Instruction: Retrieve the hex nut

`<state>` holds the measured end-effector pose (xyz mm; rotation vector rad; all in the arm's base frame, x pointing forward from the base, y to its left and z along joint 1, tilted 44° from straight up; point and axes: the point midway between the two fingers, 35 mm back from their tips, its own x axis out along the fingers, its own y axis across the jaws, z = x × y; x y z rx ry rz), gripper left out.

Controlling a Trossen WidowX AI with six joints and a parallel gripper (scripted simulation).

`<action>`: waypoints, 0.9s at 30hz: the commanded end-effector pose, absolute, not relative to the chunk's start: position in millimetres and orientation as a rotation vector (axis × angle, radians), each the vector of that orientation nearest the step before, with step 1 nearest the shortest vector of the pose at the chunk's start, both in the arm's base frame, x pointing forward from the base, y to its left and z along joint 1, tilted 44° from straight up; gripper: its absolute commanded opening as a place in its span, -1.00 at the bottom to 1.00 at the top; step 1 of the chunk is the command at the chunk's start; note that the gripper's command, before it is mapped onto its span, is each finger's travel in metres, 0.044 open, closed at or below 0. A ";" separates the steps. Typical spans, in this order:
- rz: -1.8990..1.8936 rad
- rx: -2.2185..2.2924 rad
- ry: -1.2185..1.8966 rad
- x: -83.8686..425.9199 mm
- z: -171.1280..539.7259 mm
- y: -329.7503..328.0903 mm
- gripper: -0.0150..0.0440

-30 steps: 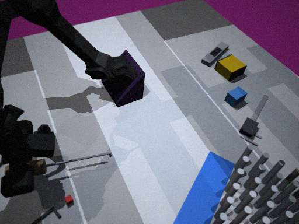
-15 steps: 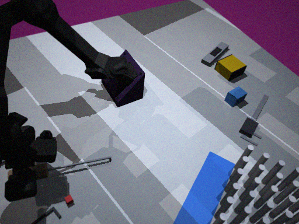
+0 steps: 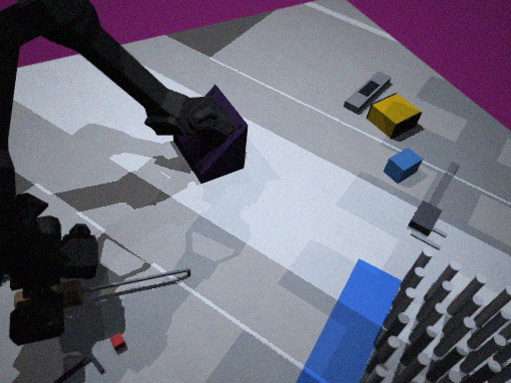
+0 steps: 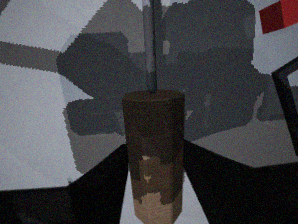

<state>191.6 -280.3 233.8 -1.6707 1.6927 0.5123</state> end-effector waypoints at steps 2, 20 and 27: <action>0.512 -1.670 1.693 191.6 233.9 -280.3 0.58; 0.515 -1.668 1.689 186.5 282.6 -231.6 1.00; 0.515 -1.668 1.689 186.5 282.6 -231.6 1.00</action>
